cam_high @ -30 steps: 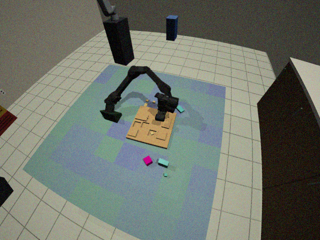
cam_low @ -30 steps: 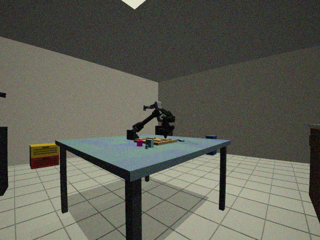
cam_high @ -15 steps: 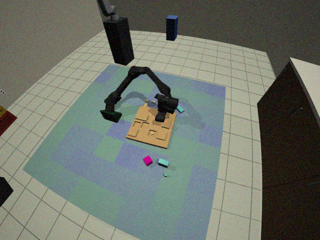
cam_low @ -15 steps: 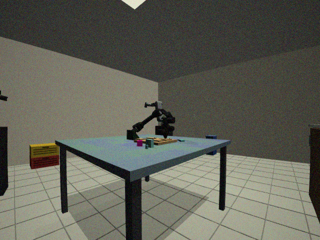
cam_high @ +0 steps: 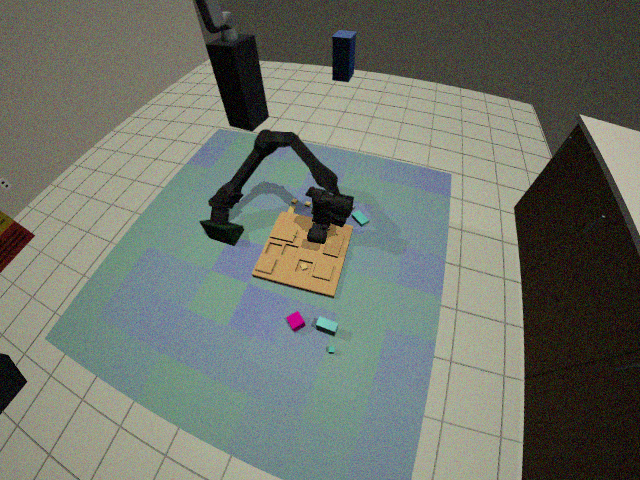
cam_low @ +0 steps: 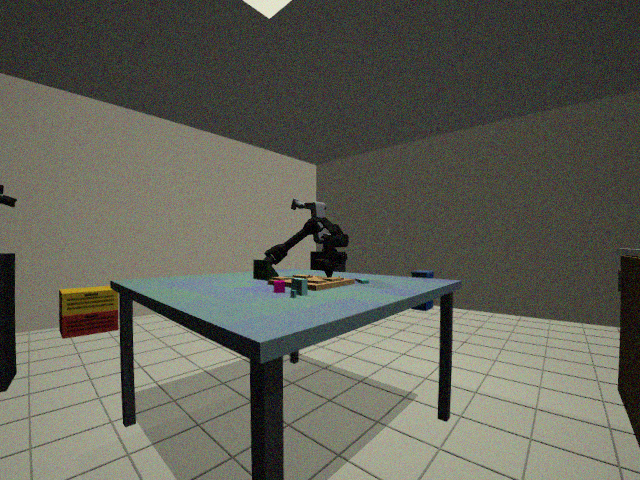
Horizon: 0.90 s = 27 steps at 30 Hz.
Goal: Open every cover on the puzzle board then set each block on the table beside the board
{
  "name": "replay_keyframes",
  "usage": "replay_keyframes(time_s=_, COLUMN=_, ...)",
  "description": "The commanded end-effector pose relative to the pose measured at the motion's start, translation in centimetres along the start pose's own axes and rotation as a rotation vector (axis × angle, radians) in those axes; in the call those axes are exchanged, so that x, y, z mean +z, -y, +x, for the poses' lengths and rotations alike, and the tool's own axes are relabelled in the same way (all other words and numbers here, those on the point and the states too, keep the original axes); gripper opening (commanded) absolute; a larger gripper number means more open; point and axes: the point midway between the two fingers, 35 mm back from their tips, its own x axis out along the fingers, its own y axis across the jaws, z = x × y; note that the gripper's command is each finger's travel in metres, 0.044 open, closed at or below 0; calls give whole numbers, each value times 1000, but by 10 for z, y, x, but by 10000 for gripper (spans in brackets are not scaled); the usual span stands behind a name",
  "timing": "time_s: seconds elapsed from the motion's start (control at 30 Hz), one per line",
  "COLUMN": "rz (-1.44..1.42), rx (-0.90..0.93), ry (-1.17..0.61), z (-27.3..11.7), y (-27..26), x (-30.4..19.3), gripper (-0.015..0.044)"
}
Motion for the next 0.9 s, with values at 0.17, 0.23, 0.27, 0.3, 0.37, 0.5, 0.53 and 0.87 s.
replay_keyframes(time_s=0.17, rz=6, rx=4, ry=-6, z=2, y=-1, x=-3, gripper=0)
replay_keyframes(time_s=0.23, rz=4, rx=4, ry=-6, z=2, y=0, x=-3, gripper=0)
replay_keyframes(time_s=0.27, rz=4, rx=4, ry=-6, z=2, y=0, x=-3, gripper=0)
replay_keyframes(time_s=0.3, rz=4, rx=4, ry=-6, z=2, y=0, x=-3, gripper=0)
replay_keyframes(time_s=0.37, rz=4, rx=4, ry=-6, z=2, y=0, x=-3, gripper=0)
replay_keyframes(time_s=0.5, rz=4, rx=4, ry=-6, z=2, y=0, x=-3, gripper=0)
replay_keyframes(time_s=0.53, rz=4, rx=4, ry=-6, z=2, y=0, x=-3, gripper=0)
replay_keyframes(time_s=0.87, rz=-16, rx=4, ry=-6, z=-3, y=0, x=-2, gripper=0)
